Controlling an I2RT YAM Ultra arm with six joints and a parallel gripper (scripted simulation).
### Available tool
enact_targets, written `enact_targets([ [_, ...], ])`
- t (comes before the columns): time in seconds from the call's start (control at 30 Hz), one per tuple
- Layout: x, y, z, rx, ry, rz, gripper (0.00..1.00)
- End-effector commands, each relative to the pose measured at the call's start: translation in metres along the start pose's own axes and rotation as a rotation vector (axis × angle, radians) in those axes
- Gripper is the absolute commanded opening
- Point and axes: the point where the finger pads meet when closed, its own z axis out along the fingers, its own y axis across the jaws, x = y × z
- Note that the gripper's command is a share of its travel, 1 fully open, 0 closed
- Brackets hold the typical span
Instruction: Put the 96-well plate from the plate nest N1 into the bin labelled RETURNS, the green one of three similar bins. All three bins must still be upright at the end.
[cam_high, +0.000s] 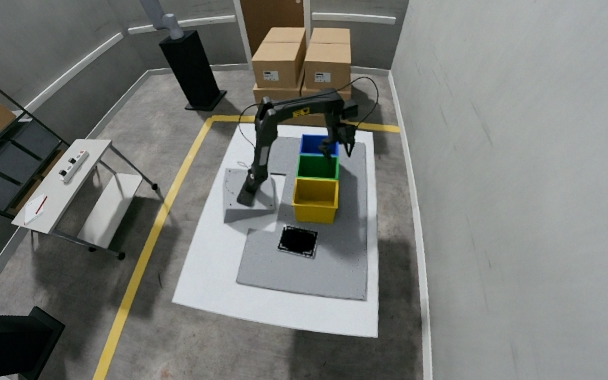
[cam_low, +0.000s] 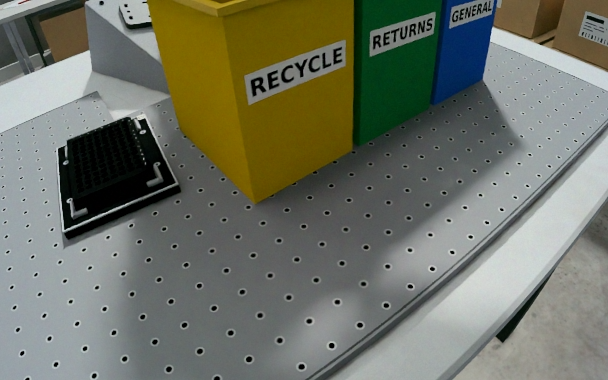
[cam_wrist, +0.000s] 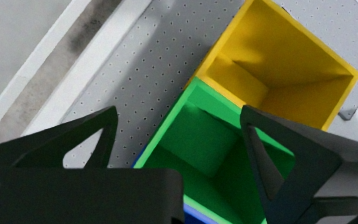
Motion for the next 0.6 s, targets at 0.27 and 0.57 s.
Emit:
enact_targets([
  [0.27,-0.025,-0.018,0.024,-0.029,0.13,-0.214,1.0],
  [0.57,-0.039,-0.029,0.04,-0.055,0.199,-0.363,1.0],
])
